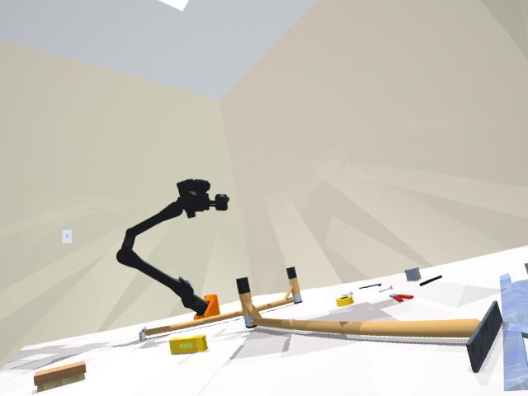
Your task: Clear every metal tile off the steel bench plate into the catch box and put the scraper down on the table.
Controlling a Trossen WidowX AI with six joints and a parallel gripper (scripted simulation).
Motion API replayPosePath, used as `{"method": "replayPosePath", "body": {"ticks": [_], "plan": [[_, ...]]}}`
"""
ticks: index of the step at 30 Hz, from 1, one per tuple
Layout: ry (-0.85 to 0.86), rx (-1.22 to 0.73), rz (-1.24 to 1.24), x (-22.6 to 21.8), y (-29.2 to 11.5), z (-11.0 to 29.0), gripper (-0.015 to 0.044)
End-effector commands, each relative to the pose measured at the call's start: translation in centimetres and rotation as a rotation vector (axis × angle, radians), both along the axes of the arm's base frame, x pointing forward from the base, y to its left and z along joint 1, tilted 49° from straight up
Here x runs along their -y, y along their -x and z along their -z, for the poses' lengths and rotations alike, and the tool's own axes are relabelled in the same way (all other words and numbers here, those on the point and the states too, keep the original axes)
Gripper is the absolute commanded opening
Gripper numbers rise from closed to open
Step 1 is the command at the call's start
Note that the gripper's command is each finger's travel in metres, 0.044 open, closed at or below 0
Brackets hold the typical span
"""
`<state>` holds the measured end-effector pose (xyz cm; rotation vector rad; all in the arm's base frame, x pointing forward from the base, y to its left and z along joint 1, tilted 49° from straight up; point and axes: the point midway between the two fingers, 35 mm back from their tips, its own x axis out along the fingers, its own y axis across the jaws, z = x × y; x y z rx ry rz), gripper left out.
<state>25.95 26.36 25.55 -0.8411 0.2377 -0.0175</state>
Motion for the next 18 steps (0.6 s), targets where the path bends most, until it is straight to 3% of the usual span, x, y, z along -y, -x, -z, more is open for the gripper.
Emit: {"method": "replayPosePath", "body": {"ticks": [1,18], "plan": [[0.001,0.003,0.002,0.0,0.0,-0.1,0.044],[0.003,-0.059,0.152,1.2,-5.4,1.8,0.044]]}}
